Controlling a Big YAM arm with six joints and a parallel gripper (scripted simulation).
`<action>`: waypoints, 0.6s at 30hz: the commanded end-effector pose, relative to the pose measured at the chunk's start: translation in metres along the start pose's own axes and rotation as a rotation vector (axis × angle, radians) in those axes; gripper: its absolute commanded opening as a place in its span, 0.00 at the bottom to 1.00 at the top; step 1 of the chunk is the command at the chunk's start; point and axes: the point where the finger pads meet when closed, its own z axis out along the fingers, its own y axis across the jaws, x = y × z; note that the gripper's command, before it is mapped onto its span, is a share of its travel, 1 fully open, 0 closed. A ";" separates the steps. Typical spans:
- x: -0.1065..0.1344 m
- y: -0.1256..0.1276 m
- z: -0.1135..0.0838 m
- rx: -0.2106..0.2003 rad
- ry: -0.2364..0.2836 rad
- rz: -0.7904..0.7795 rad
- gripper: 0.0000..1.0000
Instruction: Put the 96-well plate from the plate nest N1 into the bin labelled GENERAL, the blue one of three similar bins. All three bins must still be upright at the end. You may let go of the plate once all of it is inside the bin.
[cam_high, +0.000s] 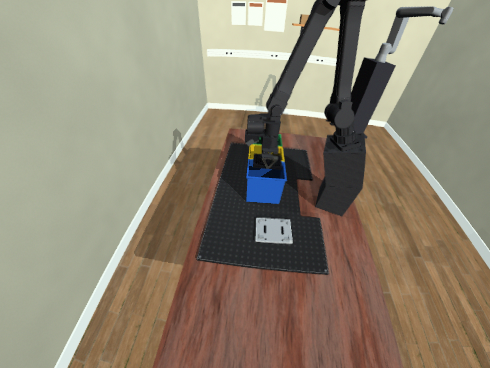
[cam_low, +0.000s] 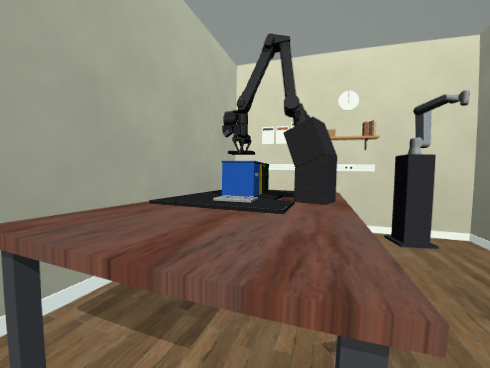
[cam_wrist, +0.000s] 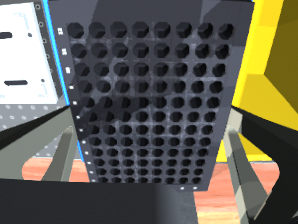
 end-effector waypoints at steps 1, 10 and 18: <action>-0.004 0.007 0.003 -0.006 -0.010 -0.015 0.00; -0.002 -0.001 0.020 0.001 -0.004 -0.004 0.00; -0.006 -0.001 0.030 0.001 -0.010 -0.003 0.00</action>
